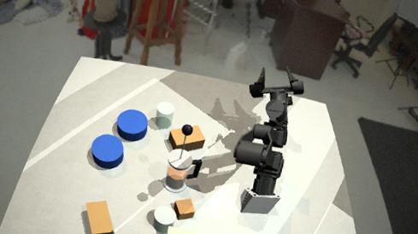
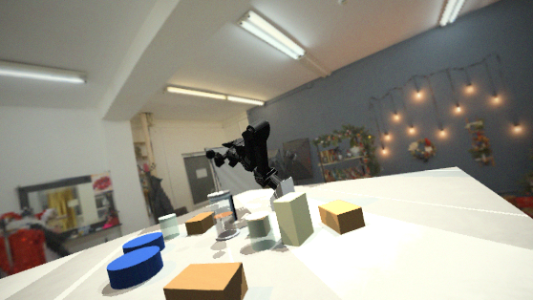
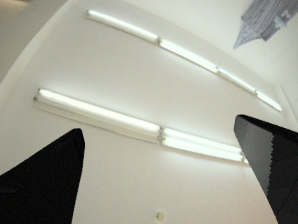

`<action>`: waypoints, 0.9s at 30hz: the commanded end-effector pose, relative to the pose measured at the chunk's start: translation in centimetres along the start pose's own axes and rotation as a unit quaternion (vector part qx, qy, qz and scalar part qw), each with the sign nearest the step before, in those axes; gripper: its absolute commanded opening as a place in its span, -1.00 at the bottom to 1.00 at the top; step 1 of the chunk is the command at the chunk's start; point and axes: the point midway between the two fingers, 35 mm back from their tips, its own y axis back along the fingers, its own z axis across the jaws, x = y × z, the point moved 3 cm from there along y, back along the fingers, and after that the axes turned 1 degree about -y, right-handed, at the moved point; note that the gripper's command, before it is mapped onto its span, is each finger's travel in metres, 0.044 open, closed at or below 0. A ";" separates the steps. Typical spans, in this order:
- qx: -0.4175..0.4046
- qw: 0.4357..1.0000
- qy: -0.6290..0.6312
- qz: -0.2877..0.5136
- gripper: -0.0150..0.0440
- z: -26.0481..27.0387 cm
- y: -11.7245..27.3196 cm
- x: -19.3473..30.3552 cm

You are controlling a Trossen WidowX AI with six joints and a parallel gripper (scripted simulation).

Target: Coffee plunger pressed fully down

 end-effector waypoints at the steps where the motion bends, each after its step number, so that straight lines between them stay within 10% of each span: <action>1: -0.001 1.000 -0.005 -0.001 0.95 0.0 0.0 0.0; 12: -0.047 0.913 -0.390 -0.109 1.00 -0.7 -3.2 -4.7; 27: -0.131 0.442 -0.819 -0.342 1.00 -12.0 -5.5 -8.5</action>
